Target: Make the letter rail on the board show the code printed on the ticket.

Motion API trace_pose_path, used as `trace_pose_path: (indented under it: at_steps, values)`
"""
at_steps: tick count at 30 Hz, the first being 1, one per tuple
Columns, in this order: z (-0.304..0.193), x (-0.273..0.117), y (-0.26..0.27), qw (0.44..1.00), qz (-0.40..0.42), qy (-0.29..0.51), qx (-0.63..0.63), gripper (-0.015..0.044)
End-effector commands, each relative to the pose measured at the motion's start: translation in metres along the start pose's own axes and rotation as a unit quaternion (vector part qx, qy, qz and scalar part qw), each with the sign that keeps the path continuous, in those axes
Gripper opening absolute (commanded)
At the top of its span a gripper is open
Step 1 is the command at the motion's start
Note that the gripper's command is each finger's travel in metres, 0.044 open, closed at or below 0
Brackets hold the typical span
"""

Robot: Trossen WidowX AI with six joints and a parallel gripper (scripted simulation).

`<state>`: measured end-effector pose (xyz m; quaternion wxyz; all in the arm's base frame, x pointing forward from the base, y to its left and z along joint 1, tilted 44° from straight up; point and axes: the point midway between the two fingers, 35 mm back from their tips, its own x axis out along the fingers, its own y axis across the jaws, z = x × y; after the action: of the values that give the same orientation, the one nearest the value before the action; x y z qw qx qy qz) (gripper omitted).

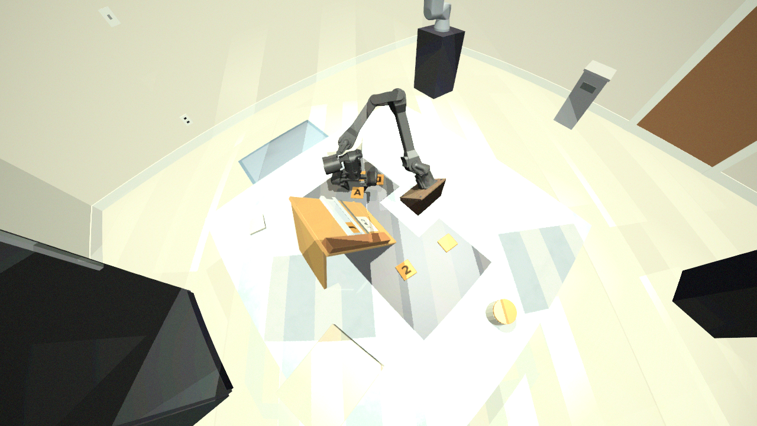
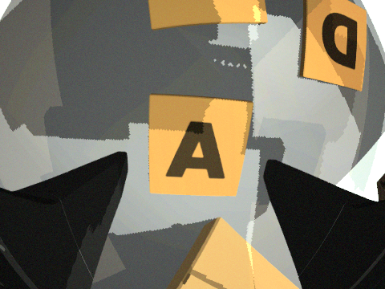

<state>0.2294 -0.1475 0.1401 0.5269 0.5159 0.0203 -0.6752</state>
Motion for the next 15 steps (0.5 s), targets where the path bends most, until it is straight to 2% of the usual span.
trace_pose_path:
  at_steps: [1, 15]
  values:
    - [-0.001, 0.002, -0.001, 1.0, 0.0, 0.002, -0.002, 0.034]
    - [-0.001, 0.013, -0.001, 1.0, 0.0, 0.002, -0.002, 0.034]
